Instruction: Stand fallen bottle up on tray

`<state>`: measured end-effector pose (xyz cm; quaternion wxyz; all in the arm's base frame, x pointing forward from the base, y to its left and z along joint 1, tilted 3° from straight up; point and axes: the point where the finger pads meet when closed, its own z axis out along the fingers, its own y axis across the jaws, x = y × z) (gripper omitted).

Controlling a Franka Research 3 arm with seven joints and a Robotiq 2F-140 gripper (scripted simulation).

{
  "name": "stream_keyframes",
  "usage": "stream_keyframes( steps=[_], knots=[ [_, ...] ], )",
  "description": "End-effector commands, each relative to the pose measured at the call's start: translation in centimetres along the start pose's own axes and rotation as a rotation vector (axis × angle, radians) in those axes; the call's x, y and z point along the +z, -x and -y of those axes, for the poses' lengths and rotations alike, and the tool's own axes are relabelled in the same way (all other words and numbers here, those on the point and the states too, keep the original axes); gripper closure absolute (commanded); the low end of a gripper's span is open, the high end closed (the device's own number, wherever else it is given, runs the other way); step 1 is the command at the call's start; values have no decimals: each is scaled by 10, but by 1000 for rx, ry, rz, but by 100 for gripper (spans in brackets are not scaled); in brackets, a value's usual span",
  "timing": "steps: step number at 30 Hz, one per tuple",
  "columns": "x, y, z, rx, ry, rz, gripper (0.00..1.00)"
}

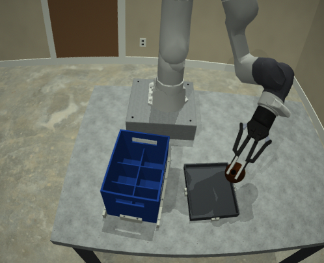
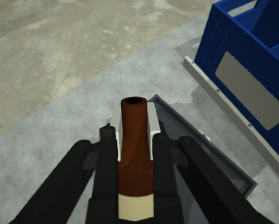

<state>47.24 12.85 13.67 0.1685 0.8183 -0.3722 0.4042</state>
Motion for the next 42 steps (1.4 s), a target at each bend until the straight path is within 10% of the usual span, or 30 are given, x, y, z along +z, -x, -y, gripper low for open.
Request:
stream_keyframes(
  steps=[1, 42],
  knots=[
    [-1, -2, 2, 10, -4, -7, 100],
    [-2, -2, 2, 10, -2, -43, 100]
  ],
)
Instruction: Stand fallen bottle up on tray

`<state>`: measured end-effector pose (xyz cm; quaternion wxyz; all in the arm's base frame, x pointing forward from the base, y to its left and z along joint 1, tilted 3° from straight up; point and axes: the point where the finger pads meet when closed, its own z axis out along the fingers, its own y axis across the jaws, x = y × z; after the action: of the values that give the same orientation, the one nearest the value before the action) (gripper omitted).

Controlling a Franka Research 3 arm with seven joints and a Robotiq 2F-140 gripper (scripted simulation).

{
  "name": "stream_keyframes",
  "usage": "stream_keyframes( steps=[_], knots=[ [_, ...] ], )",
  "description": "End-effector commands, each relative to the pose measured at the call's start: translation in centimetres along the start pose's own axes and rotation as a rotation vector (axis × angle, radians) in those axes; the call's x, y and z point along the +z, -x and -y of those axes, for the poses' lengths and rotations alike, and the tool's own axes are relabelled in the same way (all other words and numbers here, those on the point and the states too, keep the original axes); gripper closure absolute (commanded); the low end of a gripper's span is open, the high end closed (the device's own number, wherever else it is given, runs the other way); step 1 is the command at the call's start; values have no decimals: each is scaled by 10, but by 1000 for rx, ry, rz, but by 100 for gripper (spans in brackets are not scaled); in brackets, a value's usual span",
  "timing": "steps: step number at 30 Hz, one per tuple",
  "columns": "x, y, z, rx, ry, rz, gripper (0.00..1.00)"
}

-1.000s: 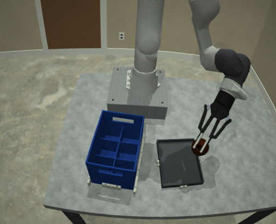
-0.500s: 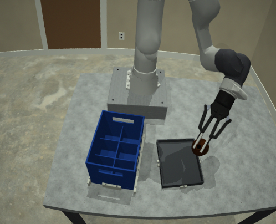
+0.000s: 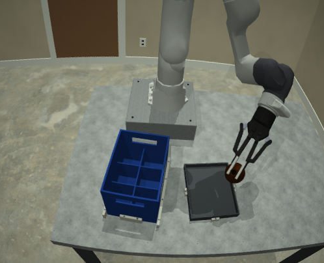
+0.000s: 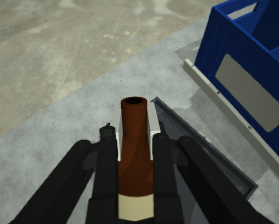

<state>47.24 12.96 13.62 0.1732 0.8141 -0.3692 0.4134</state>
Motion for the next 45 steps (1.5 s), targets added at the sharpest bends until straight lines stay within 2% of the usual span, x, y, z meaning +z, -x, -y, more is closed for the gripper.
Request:
stream_keyframes(
  steps=[1, 23, 45],
  knots=[
    [-1, -3, 2, 12, -1, -26, 100],
    [-2, 0, 2, 13, -3, -148, 100],
    [-2, 0, 2, 13, -3, -158, 100]
  ],
)
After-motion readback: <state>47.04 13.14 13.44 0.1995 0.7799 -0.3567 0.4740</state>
